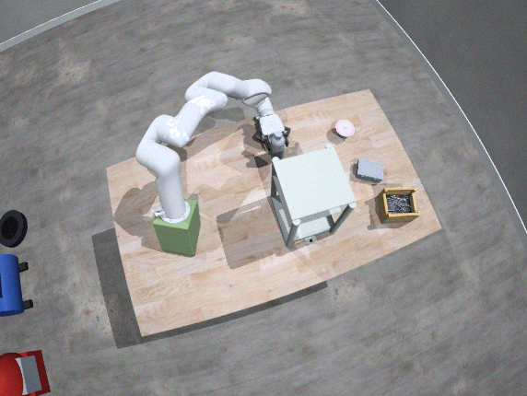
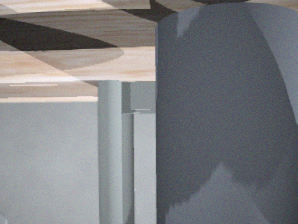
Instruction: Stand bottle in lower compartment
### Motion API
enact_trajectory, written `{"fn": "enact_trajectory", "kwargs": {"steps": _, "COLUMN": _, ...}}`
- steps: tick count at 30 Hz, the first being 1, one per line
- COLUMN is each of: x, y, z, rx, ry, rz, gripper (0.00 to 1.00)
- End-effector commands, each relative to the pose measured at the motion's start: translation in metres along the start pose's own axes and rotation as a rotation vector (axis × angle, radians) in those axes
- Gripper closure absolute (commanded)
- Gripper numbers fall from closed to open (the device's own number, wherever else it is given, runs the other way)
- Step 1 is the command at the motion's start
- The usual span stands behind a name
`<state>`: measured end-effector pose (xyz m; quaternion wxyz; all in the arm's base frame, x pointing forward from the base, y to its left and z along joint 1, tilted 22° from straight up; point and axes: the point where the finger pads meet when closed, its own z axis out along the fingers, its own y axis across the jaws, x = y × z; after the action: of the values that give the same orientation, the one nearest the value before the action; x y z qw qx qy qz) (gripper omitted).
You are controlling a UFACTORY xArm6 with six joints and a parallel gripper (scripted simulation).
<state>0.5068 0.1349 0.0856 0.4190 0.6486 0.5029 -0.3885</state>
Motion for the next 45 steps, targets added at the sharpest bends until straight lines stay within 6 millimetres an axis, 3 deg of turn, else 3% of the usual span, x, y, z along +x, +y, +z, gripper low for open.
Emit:
{"fn": "enact_trajectory", "kwargs": {"steps": 1, "x": 0.0007, "y": 0.0010, "z": -0.0009, "rx": 0.000, "ry": 0.002, "rz": 0.003, "gripper": 0.14}}
{"fn": "enact_trajectory", "kwargs": {"steps": 26, "x": 0.0024, "y": 0.0010, "z": -0.0008, "rx": 0.000, "ry": 0.002, "rz": 0.003, "gripper": 0.14}}
{"fn": "enact_trajectory", "kwargs": {"steps": 27, "x": 0.0024, "y": 0.0010, "z": -0.0008, "rx": 0.000, "ry": 0.002, "rz": 0.003, "gripper": 1.00}}
{"fn": "enact_trajectory", "kwargs": {"steps": 45, "x": 0.0024, "y": 0.0010, "z": -0.0008, "rx": 0.000, "ry": 0.002, "rz": 0.003, "gripper": 1.00}}
